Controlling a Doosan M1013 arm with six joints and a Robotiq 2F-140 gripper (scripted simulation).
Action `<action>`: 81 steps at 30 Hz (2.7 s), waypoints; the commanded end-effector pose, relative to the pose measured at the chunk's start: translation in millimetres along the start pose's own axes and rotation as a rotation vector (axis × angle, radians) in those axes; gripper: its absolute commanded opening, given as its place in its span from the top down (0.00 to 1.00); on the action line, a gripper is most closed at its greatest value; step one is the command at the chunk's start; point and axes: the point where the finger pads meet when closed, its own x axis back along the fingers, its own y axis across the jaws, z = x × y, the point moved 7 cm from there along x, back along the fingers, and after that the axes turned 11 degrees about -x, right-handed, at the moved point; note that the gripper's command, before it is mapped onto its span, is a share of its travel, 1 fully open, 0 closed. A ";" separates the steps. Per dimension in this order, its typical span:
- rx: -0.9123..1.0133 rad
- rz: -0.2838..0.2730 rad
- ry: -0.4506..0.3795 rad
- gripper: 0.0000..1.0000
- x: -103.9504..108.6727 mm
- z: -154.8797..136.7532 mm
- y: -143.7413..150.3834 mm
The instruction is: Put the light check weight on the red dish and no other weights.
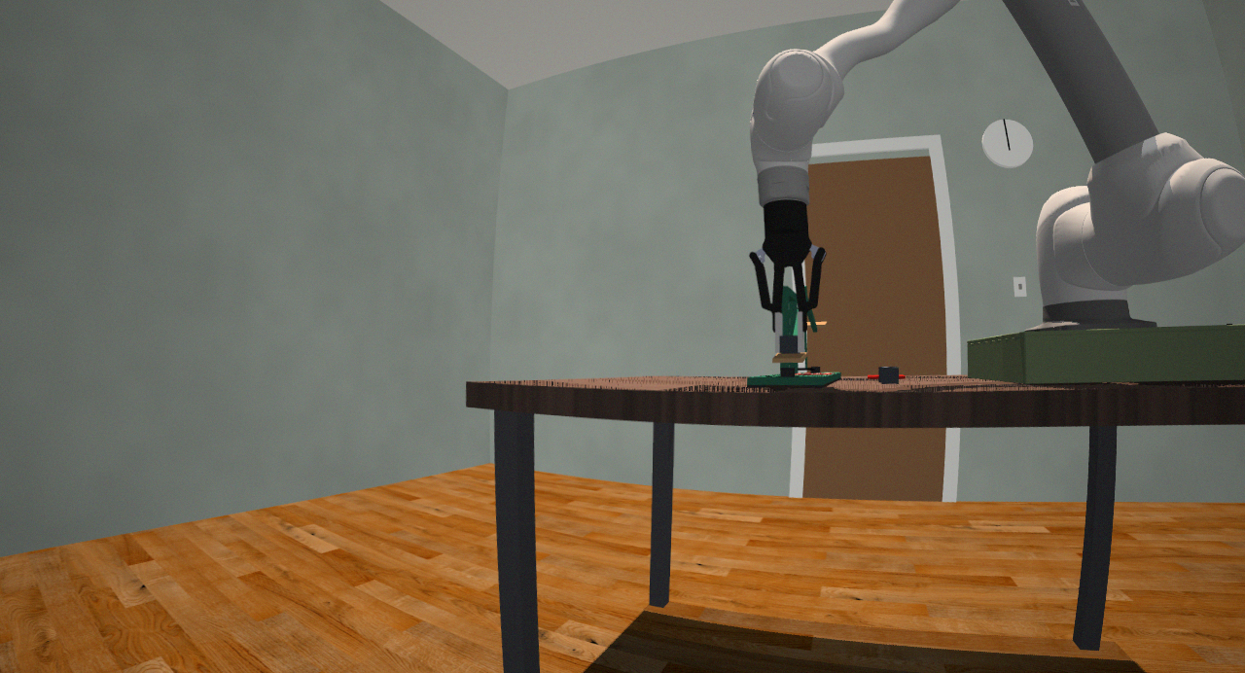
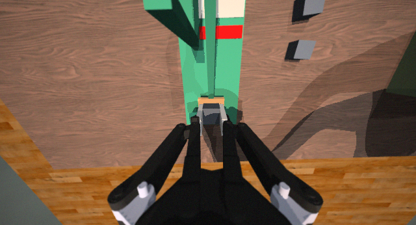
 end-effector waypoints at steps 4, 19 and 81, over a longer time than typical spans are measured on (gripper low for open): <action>0.000 0.000 0.000 0.76 -2.1 1.7 -0.3; 0.000 0.000 0.000 0.76 -5.1 4.0 -0.8; 0.000 0.000 0.000 0.65 26.6 4.0 -0.8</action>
